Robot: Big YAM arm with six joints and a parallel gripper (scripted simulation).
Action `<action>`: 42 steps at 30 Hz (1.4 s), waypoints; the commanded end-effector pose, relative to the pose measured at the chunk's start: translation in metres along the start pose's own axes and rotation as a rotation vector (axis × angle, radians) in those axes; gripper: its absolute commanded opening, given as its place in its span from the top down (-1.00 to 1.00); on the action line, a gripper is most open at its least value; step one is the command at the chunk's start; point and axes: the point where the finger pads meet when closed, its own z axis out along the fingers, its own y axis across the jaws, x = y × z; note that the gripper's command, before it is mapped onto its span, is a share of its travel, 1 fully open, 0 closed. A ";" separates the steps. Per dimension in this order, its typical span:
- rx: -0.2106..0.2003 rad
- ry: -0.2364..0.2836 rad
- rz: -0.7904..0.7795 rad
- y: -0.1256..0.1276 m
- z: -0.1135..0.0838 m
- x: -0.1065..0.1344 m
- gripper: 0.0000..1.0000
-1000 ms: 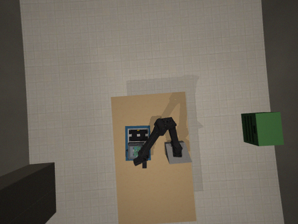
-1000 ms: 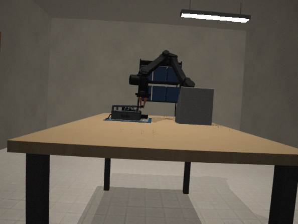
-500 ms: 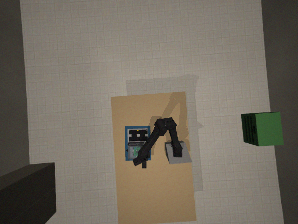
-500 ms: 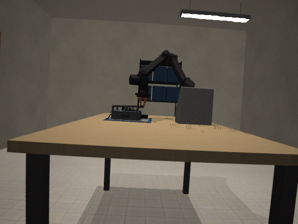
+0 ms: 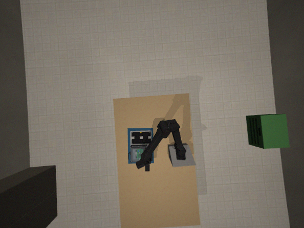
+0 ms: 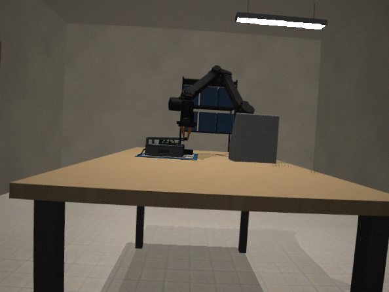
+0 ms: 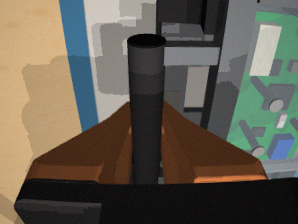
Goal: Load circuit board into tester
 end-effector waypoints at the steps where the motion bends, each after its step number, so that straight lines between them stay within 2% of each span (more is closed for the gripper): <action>1: -0.012 -0.005 0.020 -0.008 0.014 0.001 1.00; 42: -0.013 -0.005 0.019 -0.008 0.017 0.001 1.00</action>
